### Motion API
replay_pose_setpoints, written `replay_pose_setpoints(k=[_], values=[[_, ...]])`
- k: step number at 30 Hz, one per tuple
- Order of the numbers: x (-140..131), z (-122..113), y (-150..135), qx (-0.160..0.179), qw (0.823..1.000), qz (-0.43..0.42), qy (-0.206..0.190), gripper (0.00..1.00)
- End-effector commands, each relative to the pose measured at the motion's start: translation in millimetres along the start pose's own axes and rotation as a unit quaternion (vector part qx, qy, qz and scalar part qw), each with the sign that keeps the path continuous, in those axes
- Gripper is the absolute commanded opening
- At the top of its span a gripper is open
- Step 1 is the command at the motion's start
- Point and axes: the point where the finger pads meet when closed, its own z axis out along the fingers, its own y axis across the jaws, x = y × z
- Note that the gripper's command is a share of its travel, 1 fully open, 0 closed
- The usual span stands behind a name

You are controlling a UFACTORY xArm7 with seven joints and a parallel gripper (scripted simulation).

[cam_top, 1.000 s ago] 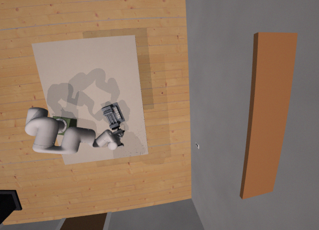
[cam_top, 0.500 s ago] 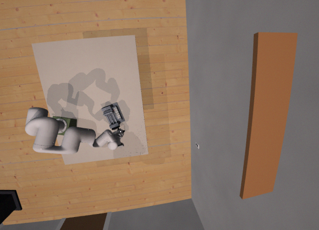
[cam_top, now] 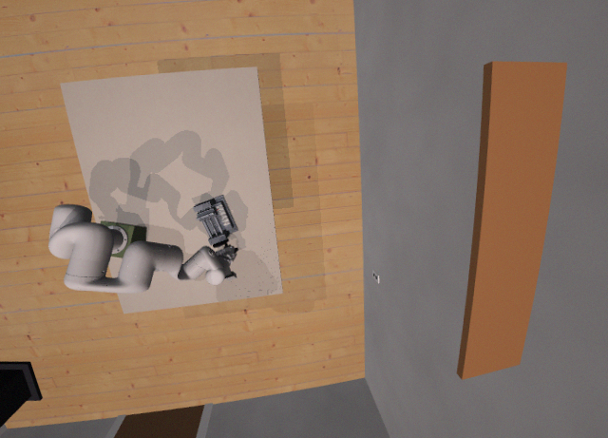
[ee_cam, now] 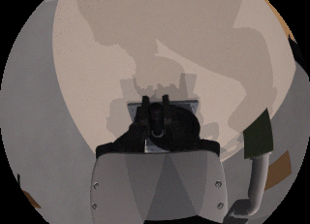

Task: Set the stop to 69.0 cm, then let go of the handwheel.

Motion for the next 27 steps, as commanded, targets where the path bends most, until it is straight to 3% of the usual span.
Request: replay_pose_setpoints(k=[1, 27], values=[[1, 0, 0, 0.001, 1.000, 0.001, 0.001, 0.06], [1, 14, -3, 0.001, 1.000, 0.001, 0.001, 0.06]])
